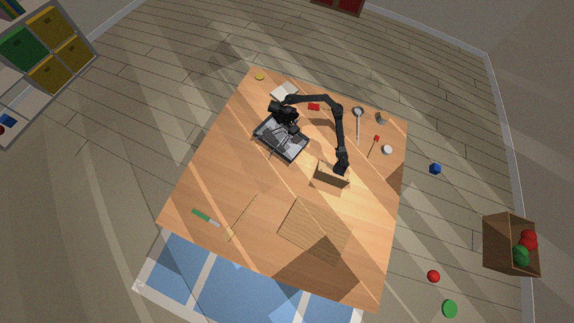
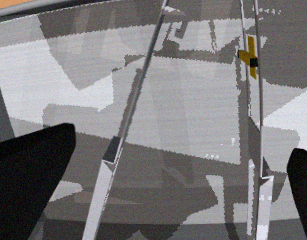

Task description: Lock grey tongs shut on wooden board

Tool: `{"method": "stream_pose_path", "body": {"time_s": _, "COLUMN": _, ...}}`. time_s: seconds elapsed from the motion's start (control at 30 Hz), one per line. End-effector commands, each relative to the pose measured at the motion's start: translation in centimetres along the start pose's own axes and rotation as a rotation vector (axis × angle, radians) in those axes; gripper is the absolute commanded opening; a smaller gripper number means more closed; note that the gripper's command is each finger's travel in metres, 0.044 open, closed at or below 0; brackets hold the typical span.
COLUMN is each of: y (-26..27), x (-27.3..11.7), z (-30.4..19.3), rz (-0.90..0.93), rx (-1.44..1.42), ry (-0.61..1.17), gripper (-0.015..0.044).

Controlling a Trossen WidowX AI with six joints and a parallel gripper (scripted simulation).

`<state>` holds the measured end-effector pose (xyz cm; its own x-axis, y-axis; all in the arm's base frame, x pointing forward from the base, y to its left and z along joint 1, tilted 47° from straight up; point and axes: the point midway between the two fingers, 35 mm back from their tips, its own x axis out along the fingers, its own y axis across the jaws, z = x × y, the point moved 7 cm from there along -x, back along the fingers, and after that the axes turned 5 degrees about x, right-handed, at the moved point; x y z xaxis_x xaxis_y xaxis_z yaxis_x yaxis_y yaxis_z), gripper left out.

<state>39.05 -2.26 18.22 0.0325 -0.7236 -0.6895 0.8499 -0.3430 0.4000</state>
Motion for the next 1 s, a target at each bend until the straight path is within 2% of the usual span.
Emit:
{"method": "stream_pose_path", "body": {"time_s": 0.0, "y": 0.0, "x": 0.7, "z": 0.1, "rz": -0.001, "rx": -0.004, "ry": -0.002, "gripper": 0.0440}}
{"method": "stream_pose_path", "body": {"time_s": 0.97, "y": -0.3, "x": 5.3, "z": 0.4, "rz": 0.003, "rx": -0.003, "ry": -0.007, "gripper": 0.0440}}
